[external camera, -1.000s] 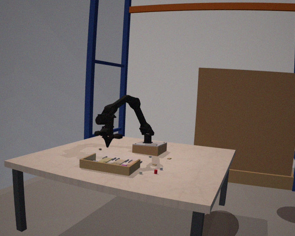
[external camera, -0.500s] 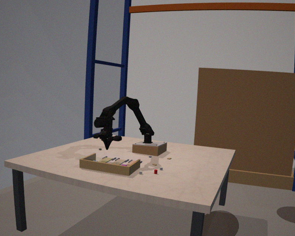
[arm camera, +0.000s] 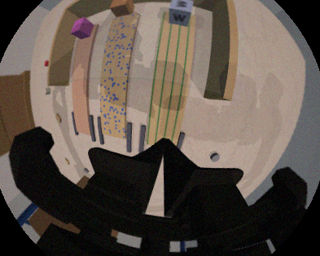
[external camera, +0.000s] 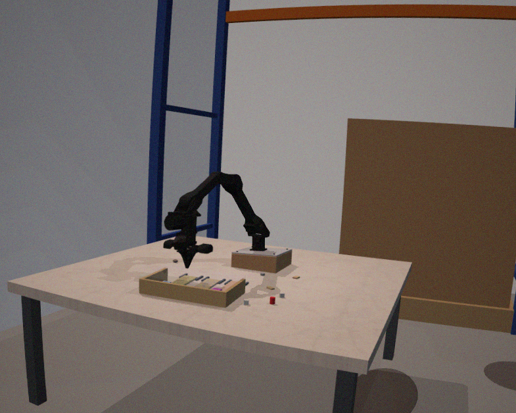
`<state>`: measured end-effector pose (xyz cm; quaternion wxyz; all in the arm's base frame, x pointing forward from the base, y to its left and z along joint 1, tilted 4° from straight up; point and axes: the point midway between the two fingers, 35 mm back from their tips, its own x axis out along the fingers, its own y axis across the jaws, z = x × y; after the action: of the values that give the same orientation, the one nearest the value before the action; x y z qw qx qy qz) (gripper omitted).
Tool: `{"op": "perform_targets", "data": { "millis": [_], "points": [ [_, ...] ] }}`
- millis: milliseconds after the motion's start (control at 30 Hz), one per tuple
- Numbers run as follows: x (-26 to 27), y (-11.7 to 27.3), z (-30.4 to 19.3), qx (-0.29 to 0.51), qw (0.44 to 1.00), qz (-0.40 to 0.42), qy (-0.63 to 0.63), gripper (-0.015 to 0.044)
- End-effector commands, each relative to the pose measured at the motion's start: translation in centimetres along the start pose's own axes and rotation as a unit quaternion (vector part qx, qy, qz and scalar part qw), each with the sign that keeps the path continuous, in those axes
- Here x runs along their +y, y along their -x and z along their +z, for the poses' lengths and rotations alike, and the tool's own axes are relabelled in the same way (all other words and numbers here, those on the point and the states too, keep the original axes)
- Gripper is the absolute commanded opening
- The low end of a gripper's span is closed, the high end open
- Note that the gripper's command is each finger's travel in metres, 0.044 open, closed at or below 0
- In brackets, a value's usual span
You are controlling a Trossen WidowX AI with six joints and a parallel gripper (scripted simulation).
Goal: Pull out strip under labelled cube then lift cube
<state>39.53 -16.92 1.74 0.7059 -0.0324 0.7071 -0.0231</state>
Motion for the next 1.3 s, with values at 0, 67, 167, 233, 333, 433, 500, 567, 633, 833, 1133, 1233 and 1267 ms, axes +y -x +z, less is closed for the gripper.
{"op": "perform_targets", "data": {
  "millis": [0, 67, 167, 233, 333, 433, 500, 567, 633, 833, 1133, 1233, 1267],
  "points": [
    [0.2, -1.1, -0.2, 0.006, 1.0, 0.005, 0.003, 0.0],
    [0.2, -1.4, -0.3, 0.006, 1.0, 0.005, 0.003, 0.0],
    [0.2, -1.9, -0.3, 0.006, 1.0, 0.005, 0.003, 0.0],
    [0.3, -2.2, -0.3, 0.006, 1.0, 0.005, 0.003, 0.0],
    [0.3, -2.7, -0.4, 0.006, 1.0, 0.005, 0.003, 0.0],
    [0.3, -3.2, -0.5, 0.006, 1.0, 0.005, 0.003, 0.0],
    [0.3, -3.5, -0.5, 0.006, 1.0, 0.005, 0.003, 0.0],
    [0.3, -3.8, -0.6, 0.006, 1.0, 0.005, 0.003, 0.0],
    [0.3, -3.9, -0.6, 0.006, 1.0, 0.005, 0.003, 0.0],
    [0.3, -3.9, -0.6, 0.006, 1.0, 0.005, 0.003, 0.0],
    [0.3, -3.9, -0.6, 0.006, 1.0, 0.005, 0.003, 0.0],
    [0.3, -3.9, -0.6, 0.006, 1.0, 0.005, 0.003, 0.0],
    [0.3, -3.9, -0.6, 0.006, 1.0, 0.005, 0.003, 0.0]
  ]
}}
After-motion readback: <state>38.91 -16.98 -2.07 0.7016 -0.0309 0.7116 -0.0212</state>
